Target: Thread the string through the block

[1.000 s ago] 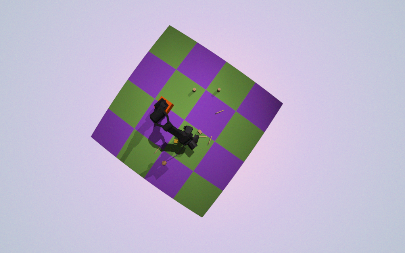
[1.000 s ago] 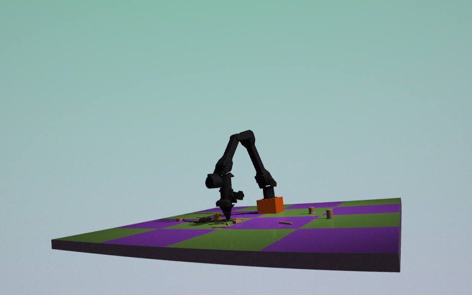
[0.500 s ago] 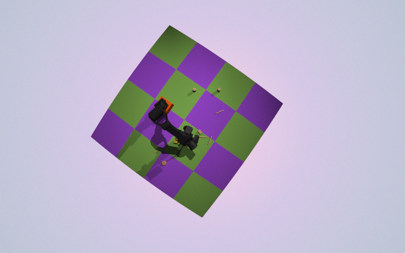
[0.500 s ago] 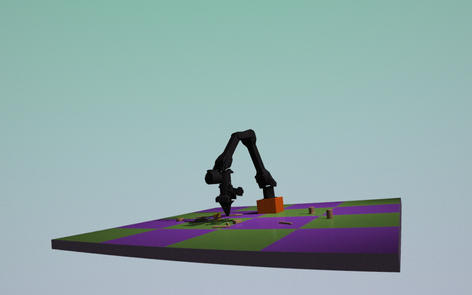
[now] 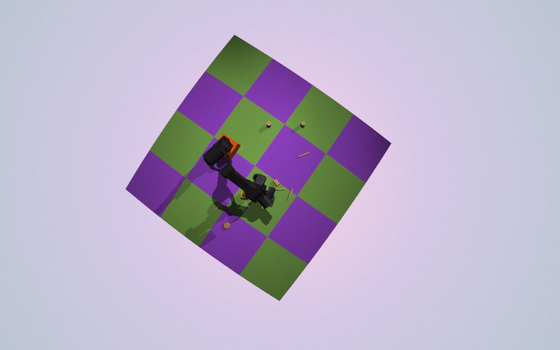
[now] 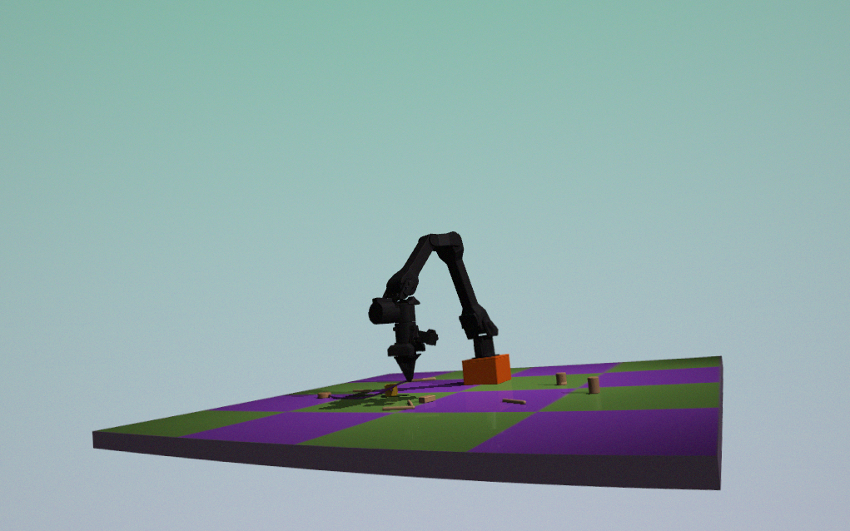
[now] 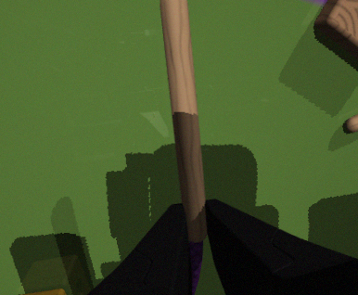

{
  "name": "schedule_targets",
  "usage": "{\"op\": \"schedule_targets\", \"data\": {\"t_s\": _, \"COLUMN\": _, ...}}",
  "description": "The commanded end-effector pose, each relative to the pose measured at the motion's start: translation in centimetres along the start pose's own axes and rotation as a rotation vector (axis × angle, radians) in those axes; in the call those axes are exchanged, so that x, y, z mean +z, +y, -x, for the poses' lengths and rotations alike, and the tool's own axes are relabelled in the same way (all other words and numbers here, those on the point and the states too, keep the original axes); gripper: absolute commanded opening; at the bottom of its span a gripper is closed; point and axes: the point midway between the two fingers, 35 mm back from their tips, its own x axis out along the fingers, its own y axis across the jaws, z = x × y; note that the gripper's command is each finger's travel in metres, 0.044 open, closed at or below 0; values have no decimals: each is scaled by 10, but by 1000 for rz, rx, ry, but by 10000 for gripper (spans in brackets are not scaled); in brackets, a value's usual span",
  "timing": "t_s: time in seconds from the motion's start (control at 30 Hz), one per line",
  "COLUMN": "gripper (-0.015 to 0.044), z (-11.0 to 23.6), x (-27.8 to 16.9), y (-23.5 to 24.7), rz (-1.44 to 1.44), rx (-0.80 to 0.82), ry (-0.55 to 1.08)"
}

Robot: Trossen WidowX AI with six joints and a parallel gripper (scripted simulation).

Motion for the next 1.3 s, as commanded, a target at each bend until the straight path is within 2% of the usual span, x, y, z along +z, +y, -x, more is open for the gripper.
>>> {"op": "schedule_targets", "data": {"t_s": 0.0, "gripper": 0, "z": 5, "x": 0, "y": 0, "rz": -5, "rx": 1, "ry": 0}}
{"op": "schedule_targets", "data": {"t_s": 0.27, "gripper": 0, "z": 16, "x": 1, "y": 1, "rz": -5, "rx": 1, "ry": 0}}
{"op": "schedule_targets", "data": {"t_s": 0.6, "gripper": 0, "z": 13, "x": 0, "y": 0, "rz": -24, "rx": -1, "ry": 0}}
{"op": "schedule_targets", "data": {"t_s": 1.27, "gripper": 0, "z": 15, "x": -18, "y": -6, "rz": -751, "rx": -2, "ry": 1}}
